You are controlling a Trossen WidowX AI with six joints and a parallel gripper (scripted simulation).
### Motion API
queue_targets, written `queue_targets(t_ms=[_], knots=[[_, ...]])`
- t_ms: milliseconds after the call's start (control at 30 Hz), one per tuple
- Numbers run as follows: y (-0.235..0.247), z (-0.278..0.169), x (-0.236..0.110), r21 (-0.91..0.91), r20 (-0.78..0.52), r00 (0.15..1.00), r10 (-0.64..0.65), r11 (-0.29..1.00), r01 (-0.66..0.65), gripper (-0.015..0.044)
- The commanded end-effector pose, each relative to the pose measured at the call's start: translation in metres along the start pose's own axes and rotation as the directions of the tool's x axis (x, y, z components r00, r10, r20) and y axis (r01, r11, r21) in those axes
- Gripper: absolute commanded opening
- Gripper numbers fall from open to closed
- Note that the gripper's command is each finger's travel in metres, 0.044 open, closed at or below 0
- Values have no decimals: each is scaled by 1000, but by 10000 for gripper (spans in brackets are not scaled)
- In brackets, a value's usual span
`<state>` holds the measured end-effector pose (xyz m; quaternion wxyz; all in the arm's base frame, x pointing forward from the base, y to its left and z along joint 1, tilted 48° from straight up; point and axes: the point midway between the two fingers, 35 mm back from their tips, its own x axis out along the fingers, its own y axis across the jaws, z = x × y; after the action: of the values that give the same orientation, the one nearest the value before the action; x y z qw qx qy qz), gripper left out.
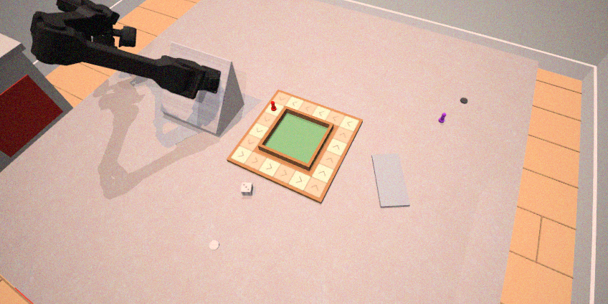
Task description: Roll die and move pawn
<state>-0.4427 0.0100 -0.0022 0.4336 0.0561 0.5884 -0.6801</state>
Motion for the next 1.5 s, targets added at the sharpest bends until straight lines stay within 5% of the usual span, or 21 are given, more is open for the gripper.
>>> queue_targets(t_ms=[0,133,433,800,1100,1467], knots=[[0,-2,-2,7,-7,1000,0,1000,0,374],[10,-49,-38,142,-151,989,4,990,18,275],[45,-129,-143,470,-430,902,51,865,175,275],[141,-185,-313,635,-736,624,264,588,500,275],[237,-157,-441,563,-779,363,511,315,764,275],[355,-39,-552,238,-555,157,817,-25,971,275]])
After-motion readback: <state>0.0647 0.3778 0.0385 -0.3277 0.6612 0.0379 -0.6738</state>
